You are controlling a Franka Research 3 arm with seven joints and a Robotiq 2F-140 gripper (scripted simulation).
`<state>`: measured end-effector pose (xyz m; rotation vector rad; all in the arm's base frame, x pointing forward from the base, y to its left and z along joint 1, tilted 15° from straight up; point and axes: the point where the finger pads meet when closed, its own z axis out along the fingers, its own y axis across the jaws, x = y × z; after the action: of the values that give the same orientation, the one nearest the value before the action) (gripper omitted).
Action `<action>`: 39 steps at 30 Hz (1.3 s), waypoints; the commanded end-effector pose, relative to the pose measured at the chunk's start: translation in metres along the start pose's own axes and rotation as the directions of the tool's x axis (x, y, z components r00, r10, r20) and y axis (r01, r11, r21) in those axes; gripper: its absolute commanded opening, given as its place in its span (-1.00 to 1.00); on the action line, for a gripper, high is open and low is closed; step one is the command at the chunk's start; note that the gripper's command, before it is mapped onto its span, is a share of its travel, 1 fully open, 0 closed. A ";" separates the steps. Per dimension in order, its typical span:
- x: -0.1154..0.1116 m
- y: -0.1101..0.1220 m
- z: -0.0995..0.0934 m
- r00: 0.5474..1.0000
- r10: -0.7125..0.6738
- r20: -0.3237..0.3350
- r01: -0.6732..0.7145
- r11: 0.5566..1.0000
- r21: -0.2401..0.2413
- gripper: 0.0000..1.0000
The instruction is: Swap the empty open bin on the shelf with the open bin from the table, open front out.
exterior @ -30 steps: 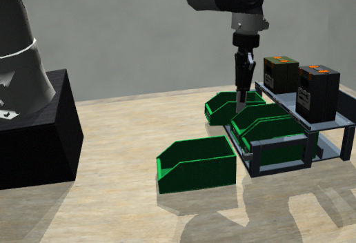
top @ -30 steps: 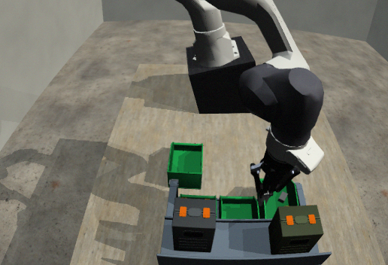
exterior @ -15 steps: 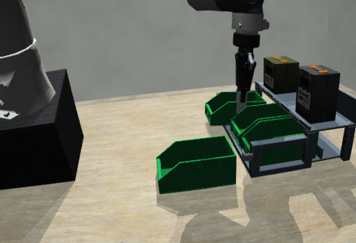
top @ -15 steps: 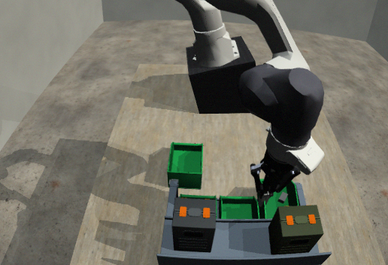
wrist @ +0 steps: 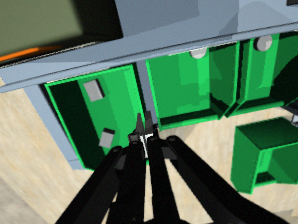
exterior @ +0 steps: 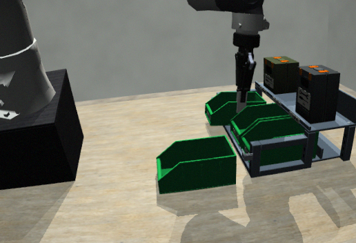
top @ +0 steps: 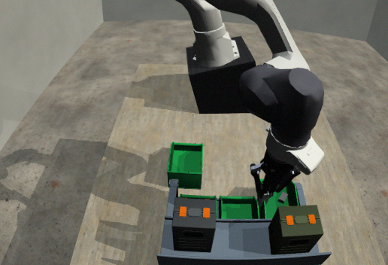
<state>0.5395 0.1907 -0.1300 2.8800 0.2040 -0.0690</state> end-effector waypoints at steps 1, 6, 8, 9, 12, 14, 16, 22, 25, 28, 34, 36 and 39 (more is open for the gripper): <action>0.002 0.000 -0.001 1.000 -0.007 -0.004 0.007 1.000 -0.002 -1.00; 0.001 0.001 -0.001 1.000 -0.007 -0.003 0.007 1.000 -0.003 -1.00; 0.001 0.001 -0.001 1.000 -0.007 -0.003 0.007 1.000 -0.003 -1.00; 0.001 0.001 -0.001 1.000 -0.007 -0.003 0.007 1.000 -0.003 -1.00; 0.001 0.001 -0.001 1.000 -0.007 -0.003 0.007 1.000 -0.003 -1.00; 0.001 0.001 -0.001 1.000 -0.007 -0.003 0.007 1.000 -0.003 -1.00; 0.001 0.001 -0.001 1.000 -0.007 -0.003 0.007 1.000 -0.003 -1.00; 0.001 0.001 -0.001 1.000 -0.007 -0.004 0.007 1.000 -0.003 -1.00; 0.001 0.001 -0.001 1.000 -0.007 -0.009 0.007 1.000 -0.003 -1.00; 0.000 0.001 0.000 1.000 -0.007 -0.020 0.007 1.000 -0.004 -1.00; 0.000 0.001 0.001 0.999 -0.008 -0.032 0.007 1.000 -0.004 -1.00; 0.000 0.001 0.001 0.999 -0.008 -0.032 0.007 1.000 -0.004 -1.00; 0.000 0.001 0.001 0.999 -0.008 -0.032 0.007 1.000 -0.004 -1.00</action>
<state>0.5370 0.1869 -0.1323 2.8742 0.2267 -0.0395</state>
